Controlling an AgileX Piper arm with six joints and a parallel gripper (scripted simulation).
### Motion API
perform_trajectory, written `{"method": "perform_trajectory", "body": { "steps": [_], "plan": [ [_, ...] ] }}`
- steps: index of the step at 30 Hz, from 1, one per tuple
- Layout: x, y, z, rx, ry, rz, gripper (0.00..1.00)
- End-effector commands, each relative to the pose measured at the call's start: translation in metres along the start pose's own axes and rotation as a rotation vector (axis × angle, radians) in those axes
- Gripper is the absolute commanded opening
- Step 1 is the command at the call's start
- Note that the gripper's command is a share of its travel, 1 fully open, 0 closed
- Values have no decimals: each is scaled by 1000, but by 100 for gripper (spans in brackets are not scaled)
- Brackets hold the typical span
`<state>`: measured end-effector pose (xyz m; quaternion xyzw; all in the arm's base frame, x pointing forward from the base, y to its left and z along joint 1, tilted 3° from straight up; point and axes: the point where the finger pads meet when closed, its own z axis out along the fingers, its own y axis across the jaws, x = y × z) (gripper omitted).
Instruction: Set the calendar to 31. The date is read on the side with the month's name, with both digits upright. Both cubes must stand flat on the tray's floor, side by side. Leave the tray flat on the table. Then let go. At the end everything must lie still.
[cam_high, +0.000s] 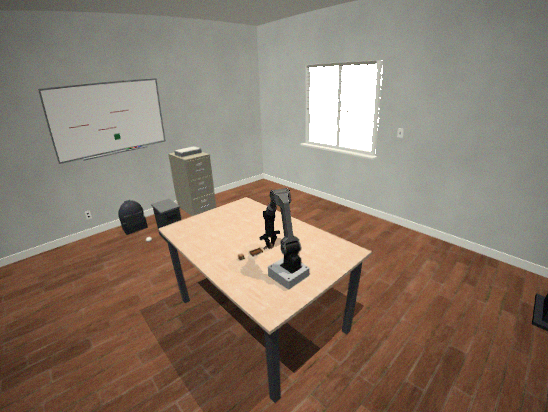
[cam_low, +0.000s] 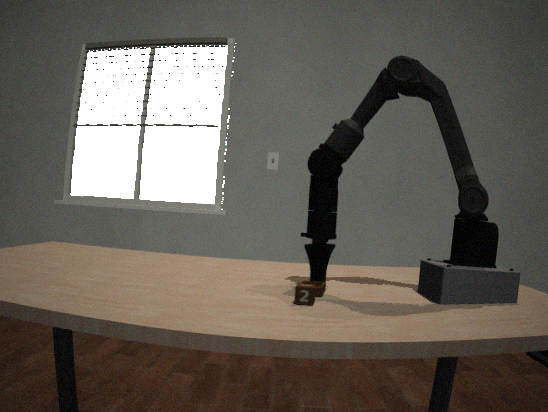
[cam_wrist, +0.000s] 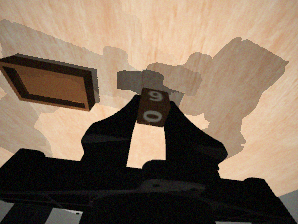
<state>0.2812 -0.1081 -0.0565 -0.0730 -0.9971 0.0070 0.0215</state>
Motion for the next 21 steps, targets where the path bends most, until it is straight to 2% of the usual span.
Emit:
{"method": "perform_trajectory", "body": {
  "steps": [1,2,4,5,9,10,12,13,15,16,21],
  "plan": [
    [1,0,0,0,1,2,34],
    [1,0,0,0,1,2,39],
    [1,0,0,0,1,2,39],
    [1,0,0,0,1,2,44],
    [1,0,0,0,1,2,44],
    [1,0,0,0,1,2,50],
    [1,0,0,0,1,2,50],
    [1,0,0,0,1,2,55],
    [1,0,0,0,1,2,55],
    [1,0,0,0,1,2,60],
    [1,0,0,0,1,2,60]
  ]
}}
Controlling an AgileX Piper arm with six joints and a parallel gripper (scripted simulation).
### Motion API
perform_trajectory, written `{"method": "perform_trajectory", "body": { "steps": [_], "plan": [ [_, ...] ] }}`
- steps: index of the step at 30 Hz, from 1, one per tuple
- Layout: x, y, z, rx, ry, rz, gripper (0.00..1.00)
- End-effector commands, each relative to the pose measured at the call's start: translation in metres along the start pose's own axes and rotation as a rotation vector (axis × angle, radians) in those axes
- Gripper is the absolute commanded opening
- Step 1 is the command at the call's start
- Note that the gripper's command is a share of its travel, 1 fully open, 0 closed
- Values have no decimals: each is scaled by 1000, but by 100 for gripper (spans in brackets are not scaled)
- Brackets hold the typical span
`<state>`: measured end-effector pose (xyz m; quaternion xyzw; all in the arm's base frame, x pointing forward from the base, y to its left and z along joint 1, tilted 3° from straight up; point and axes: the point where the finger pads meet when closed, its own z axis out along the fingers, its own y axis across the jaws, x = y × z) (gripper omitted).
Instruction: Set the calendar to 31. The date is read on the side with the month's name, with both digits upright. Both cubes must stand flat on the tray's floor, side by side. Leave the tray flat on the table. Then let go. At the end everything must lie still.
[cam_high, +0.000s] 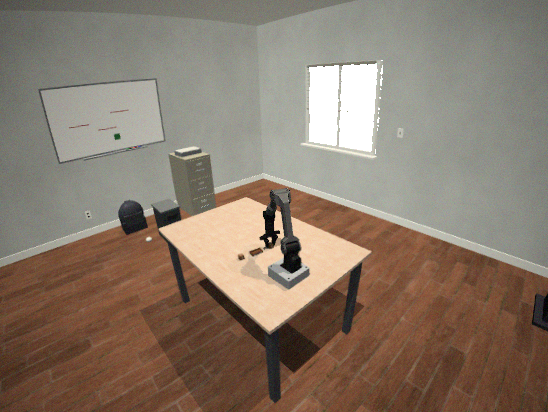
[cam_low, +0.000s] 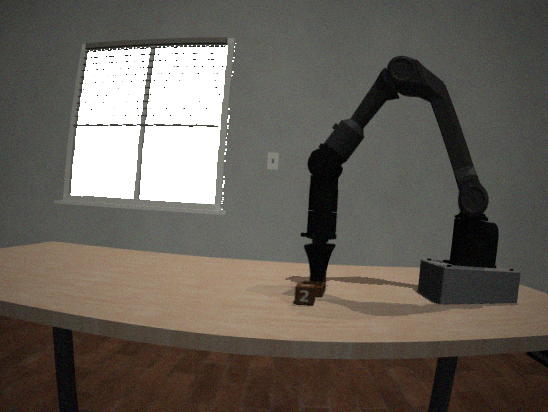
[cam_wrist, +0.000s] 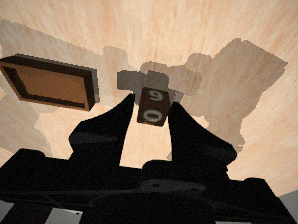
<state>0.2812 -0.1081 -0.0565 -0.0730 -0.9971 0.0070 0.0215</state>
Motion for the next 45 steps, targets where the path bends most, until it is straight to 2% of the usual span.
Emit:
{"method": "perform_trajectory", "body": {
  "steps": [1,11,30,39,40,45],
  "plan": [
    [1,0,0,0,1,2,60],
    [-1,-1,-7,1,-4,2,60],
    [-1,0,-84,1,-4,1,60],
    [0,0,-90,0,-1,1,60],
    [0,0,-90,0,-1,1,100],
    [0,0,-90,0,-1,1,100]
  ]
}}
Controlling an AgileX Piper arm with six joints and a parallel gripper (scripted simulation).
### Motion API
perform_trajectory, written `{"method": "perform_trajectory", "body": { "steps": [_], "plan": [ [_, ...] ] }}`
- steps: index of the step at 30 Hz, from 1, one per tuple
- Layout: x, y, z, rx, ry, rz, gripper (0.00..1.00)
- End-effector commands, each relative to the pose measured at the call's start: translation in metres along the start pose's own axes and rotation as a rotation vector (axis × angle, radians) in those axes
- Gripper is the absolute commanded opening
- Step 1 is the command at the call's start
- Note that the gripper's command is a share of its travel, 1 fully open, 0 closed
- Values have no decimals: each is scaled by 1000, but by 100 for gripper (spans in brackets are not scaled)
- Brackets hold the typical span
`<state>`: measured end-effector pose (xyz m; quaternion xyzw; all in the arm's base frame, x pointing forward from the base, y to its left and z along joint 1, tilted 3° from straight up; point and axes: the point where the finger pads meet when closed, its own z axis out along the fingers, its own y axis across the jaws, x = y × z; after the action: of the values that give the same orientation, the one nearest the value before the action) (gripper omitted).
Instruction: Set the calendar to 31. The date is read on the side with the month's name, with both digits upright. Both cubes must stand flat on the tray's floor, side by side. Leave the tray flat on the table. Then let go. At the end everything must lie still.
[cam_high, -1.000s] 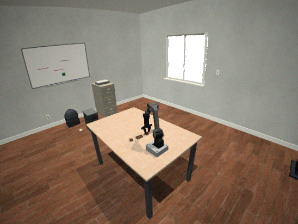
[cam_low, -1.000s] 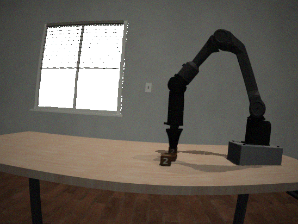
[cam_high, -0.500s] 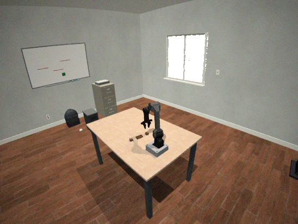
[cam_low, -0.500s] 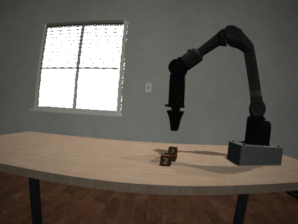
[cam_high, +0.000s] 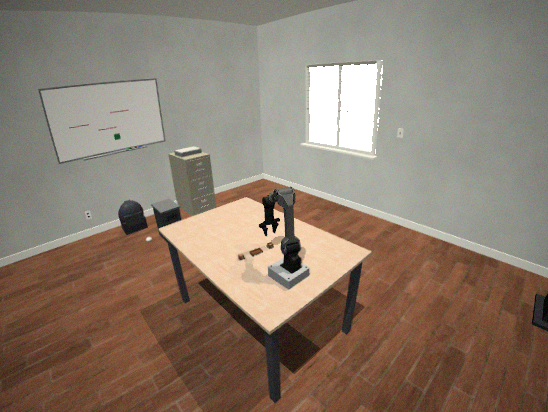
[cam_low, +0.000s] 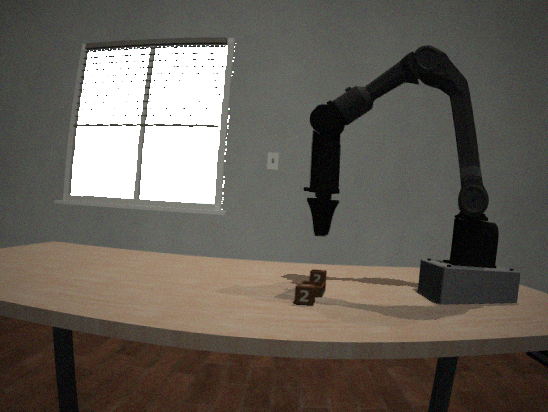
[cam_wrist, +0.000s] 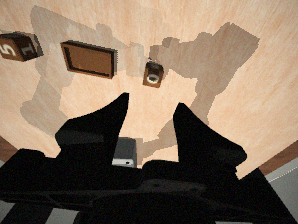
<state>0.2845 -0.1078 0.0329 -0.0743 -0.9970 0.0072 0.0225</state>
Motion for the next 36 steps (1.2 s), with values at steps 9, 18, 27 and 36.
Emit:
{"method": "perform_trajectory", "body": {
  "steps": [9,18,27,36],
  "plan": [
    [-1,0,-1,0,-3,-2,100],
    [-8,22,1,-2,-3,1,100],
    [-6,192,10,0,-2,7,100],
    [1,214,11,-1,-2,9,60]
  ]
}}
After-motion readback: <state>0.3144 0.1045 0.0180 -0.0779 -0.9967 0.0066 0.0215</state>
